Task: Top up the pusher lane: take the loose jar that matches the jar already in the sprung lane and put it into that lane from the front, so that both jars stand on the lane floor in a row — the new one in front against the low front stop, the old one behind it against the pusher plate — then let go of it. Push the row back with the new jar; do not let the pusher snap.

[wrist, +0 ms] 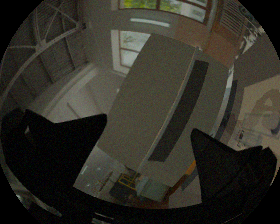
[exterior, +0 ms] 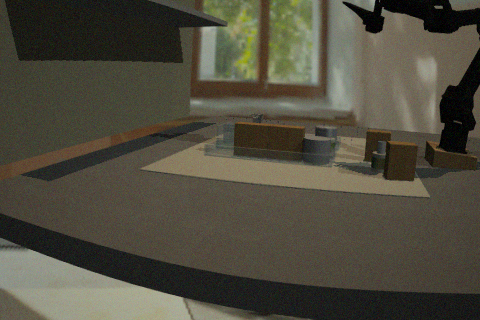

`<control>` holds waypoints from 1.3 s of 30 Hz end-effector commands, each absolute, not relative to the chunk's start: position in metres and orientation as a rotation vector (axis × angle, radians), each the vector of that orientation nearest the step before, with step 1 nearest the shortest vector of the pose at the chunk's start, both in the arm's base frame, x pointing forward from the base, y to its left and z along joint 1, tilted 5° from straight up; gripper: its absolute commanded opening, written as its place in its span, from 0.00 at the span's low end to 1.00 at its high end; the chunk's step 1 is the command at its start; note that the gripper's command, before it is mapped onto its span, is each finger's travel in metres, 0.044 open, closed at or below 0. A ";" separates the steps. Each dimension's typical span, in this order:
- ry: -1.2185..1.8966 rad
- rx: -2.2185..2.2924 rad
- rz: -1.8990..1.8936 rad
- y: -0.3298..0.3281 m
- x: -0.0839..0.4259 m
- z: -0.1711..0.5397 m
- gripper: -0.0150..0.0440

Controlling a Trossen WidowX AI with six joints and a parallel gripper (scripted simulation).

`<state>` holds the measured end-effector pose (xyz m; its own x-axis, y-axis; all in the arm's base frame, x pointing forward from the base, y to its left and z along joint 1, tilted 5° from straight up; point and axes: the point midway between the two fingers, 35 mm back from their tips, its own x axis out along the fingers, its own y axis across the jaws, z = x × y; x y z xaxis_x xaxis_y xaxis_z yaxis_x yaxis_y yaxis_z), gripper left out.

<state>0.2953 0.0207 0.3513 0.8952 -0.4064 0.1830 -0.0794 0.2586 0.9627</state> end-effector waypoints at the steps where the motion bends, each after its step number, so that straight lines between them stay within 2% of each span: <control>1: -0.046 1.105 -0.259 0.056 0.338 0.292 1.00; 7: 0.276 0.988 -0.300 0.077 0.350 0.237 1.00; 13: 0.622 0.893 -0.371 0.090 0.341 0.179 1.00; 21: 1.119 0.800 -0.526 0.098 0.295 0.116 1.00; 27: 1.495 0.759 -0.698 0.101 0.244 0.095 1.00; 39: 1.517 0.757 -0.709 0.103 0.238 0.095 1.00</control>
<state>0.2440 0.1019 0.0947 0.0007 0.0481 -0.9988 0.7925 0.6092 0.0299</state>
